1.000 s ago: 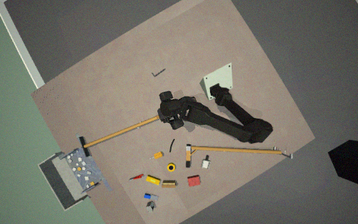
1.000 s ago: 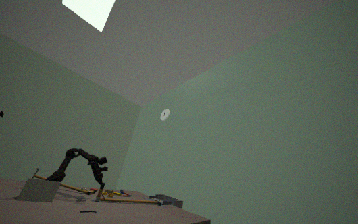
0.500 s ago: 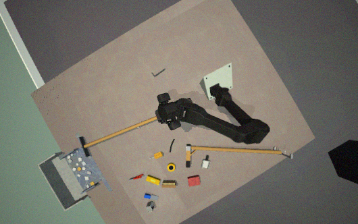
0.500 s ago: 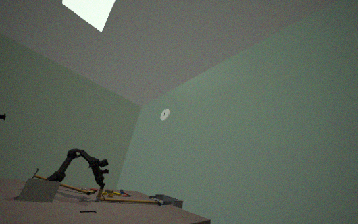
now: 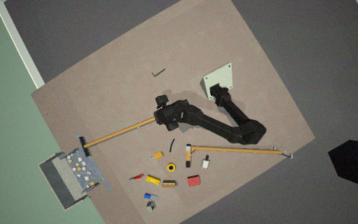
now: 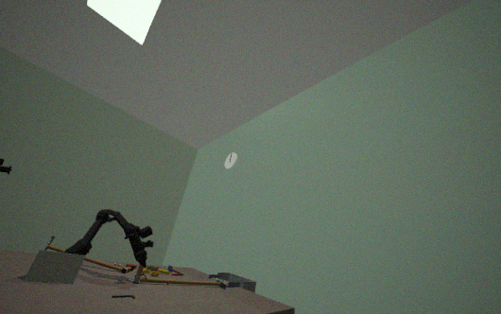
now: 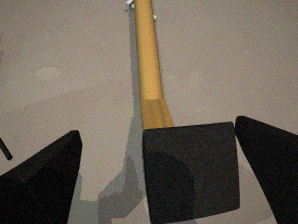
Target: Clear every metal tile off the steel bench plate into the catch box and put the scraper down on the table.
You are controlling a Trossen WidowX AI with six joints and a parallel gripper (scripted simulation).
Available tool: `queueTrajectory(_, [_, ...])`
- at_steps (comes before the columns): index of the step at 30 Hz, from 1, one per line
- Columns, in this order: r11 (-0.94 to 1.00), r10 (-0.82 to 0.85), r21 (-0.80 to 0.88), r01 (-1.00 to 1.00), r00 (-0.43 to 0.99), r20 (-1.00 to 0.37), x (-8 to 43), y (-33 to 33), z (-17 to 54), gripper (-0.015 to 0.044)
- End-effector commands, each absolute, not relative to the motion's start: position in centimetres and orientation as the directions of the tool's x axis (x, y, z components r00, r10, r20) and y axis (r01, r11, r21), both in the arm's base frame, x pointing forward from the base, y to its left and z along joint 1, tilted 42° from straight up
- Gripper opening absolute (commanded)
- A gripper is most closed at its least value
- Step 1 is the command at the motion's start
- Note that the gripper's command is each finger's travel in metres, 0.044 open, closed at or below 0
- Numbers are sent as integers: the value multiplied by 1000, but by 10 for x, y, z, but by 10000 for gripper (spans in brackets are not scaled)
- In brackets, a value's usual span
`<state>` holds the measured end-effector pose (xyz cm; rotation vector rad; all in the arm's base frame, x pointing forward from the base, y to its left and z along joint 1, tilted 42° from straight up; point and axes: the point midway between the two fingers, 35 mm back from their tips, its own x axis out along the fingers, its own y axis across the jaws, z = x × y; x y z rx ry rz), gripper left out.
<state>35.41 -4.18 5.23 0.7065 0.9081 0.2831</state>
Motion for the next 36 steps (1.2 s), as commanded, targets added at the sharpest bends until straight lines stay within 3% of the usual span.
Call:
queueTrajectory(1, [742,503,666,70,599,-623,357,-39,48,440])
queueTrajectory(13, [742,507,667,63,598,-621,355,-41,51,125])
queueTrajectory(20, [742,507,667,63,598,-621,355,-41,51,78])
queueTrajectory(23, [742,507,668,65,597,-621,355,-41,52,0])
queueTrajectory(36, [741,515,669,51,596,-616,356,-36,59,0])
